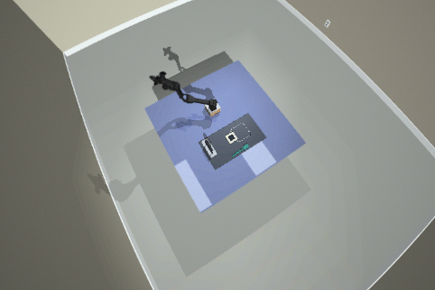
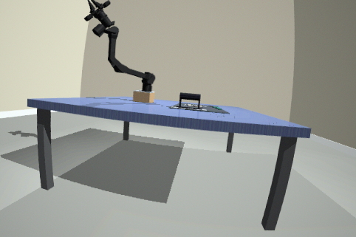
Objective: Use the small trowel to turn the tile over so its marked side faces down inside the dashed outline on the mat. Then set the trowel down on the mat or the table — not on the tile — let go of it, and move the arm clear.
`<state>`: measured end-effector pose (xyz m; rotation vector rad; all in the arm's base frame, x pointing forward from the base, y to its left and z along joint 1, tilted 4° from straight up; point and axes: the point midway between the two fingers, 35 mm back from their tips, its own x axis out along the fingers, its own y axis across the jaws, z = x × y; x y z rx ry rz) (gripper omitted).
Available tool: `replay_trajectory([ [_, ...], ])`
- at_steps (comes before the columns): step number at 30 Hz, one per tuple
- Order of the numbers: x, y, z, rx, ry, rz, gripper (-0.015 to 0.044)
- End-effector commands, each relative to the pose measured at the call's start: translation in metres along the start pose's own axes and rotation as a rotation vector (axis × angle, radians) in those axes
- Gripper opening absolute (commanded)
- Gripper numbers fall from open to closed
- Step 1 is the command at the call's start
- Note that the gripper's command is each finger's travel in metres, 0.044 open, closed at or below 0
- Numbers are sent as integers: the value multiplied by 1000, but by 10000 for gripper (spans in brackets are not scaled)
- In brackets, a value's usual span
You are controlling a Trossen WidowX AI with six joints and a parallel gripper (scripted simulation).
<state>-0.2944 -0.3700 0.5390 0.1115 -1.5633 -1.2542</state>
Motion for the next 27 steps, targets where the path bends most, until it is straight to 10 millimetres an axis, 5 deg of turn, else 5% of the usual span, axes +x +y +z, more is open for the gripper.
replay_trajectory([
  [1, 0, 1, 0, 0, -1, 2, 153],
  [6, -3, 36, 16, -7, -31, 74, 270],
  [17, -46, 176, 70, -72, -162, 358, 270],
  [27, -98, 288, 71, -97, -135, 637, 270],
])
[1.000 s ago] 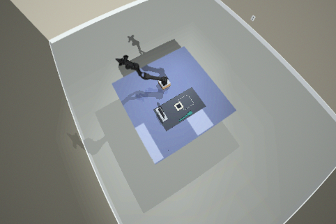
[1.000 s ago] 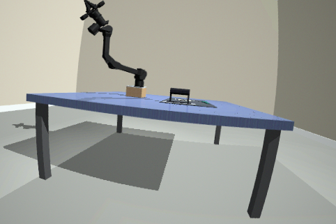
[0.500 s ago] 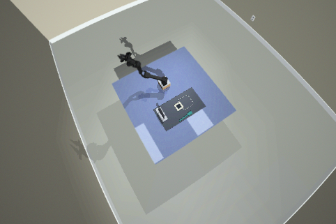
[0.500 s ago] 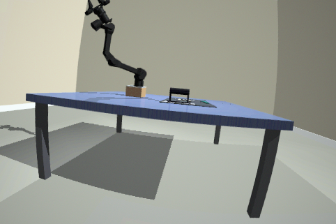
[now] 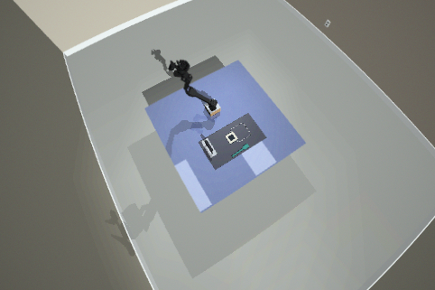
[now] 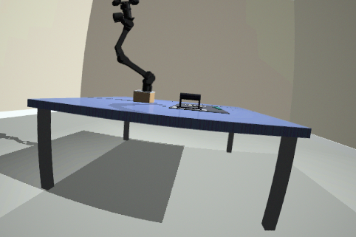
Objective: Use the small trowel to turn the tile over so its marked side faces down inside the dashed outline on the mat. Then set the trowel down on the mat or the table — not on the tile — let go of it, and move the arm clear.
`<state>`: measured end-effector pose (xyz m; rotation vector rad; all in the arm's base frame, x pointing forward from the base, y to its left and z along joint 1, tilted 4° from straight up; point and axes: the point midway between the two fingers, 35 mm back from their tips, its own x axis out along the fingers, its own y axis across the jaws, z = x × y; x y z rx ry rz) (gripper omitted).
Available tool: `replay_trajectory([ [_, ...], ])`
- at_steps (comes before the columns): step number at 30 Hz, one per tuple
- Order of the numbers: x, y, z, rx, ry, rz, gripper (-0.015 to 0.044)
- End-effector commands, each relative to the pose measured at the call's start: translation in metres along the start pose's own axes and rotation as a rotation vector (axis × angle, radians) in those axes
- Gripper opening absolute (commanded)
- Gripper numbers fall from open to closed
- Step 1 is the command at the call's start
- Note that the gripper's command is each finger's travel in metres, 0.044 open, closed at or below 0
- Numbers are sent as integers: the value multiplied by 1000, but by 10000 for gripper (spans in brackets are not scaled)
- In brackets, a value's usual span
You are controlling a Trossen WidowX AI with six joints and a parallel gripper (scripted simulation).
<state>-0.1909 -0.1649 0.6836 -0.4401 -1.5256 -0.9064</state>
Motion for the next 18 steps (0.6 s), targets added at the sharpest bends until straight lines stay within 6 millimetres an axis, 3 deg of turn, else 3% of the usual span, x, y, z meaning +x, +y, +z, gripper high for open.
replay_trajectory([
  [1, 2, 55, 5, -9, 10, 125, 270],
  [9, -4, 149, 9, -55, 22, 346, 270],
  [18, -28, 248, -8, -109, 82, 583, 270],
])
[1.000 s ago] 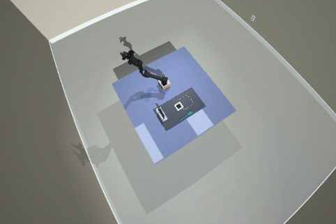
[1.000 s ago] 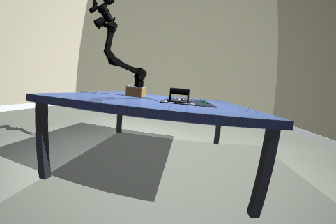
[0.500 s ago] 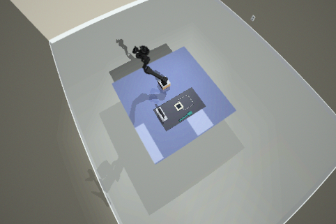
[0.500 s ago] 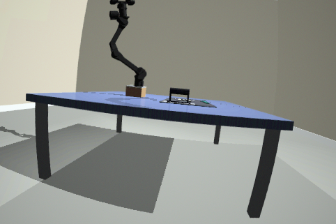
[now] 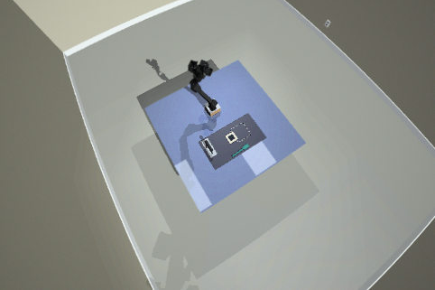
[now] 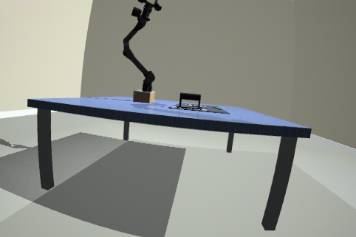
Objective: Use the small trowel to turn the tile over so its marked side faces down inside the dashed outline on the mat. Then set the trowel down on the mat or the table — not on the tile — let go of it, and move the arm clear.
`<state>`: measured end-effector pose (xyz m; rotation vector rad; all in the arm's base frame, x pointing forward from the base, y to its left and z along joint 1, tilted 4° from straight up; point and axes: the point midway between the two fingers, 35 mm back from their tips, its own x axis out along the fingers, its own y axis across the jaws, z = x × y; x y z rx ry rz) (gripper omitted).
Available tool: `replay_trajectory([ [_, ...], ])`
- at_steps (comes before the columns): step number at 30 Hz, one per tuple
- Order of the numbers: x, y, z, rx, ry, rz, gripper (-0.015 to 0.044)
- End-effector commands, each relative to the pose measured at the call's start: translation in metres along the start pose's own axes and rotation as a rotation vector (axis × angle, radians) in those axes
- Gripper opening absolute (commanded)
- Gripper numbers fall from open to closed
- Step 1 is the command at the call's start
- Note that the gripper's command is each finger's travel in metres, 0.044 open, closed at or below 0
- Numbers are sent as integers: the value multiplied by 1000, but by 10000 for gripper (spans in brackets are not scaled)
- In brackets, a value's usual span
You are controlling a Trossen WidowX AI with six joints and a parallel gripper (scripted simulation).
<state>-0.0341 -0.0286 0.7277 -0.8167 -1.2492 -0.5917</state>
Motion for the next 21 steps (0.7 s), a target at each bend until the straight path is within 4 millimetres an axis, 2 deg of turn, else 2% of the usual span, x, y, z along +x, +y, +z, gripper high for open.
replay_trajectory([
  [1, 10, 48, -9, -14, 41, 113, 270],
  [11, 16, 152, -48, -53, 171, 358, 270],
  [15, 12, 190, -71, -65, 239, 449, 270],
  [21, -4, 247, -116, -80, 368, 578, 270],
])
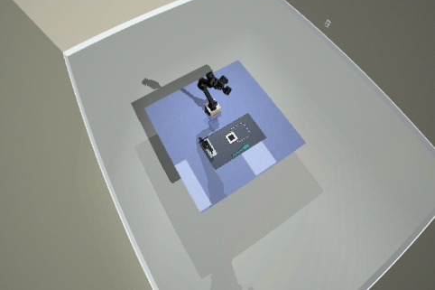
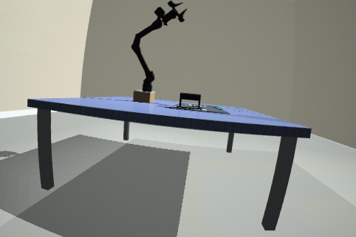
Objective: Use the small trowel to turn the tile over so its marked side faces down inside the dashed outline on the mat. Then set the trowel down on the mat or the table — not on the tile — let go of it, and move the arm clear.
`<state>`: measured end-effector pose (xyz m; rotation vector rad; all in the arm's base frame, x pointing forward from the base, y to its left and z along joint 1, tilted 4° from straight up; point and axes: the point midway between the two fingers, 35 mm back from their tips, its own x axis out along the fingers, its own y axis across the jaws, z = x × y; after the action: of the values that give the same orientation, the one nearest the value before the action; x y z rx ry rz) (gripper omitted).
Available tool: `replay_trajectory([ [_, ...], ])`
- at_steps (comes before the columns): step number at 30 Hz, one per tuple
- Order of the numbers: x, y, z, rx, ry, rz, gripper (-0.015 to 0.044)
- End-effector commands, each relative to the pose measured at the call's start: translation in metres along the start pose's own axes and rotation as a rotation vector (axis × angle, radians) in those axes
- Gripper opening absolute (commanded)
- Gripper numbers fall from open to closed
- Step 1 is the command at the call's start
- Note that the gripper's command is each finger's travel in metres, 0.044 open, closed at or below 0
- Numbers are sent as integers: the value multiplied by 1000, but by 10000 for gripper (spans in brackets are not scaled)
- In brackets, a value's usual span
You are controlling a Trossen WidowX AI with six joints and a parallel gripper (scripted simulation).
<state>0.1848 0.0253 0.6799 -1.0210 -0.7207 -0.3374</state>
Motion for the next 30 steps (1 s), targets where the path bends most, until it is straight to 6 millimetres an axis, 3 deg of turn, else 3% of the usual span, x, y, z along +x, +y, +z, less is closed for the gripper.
replay_trajectory([
  [1, 19, 45, -31, 3, 93, 103, 270],
  [14, 39, 141, -142, 27, 411, 330, 270],
  [30, -4, 222, -287, 61, 838, 571, 270],
])
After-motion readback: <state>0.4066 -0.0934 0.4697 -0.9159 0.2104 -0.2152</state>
